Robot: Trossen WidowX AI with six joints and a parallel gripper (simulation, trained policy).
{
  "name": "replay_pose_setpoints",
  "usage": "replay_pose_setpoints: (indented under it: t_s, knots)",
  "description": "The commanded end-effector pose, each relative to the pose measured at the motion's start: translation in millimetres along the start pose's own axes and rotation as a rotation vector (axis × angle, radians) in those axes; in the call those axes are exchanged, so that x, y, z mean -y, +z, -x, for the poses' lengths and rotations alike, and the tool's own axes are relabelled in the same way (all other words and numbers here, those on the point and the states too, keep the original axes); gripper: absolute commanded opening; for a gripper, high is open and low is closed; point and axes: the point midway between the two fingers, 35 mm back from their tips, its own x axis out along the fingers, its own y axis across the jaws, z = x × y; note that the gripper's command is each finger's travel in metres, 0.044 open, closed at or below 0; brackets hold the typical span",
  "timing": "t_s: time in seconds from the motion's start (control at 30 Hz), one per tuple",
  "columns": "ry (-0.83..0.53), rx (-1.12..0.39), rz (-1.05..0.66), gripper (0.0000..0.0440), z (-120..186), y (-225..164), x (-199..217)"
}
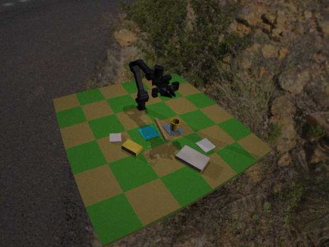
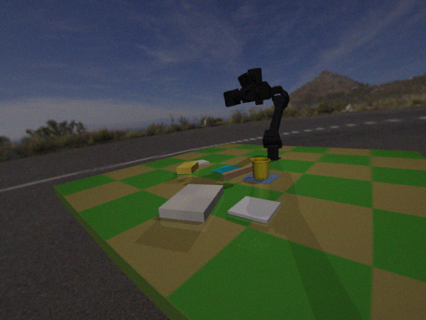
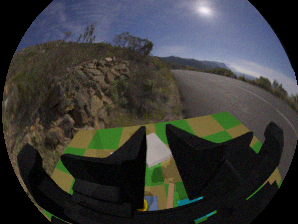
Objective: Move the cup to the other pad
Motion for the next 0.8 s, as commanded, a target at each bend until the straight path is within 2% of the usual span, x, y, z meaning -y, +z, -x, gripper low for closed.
replay_pose_setpoints:
  t_s: [0.0,0.77]
  knots:
    - [0.008,-0.025,-0.028,0.0111,-3.1,1.9,-3.9]
    - [0.036,-0.278,-0.275,0.0130,-23.3,3.4,-34.3]
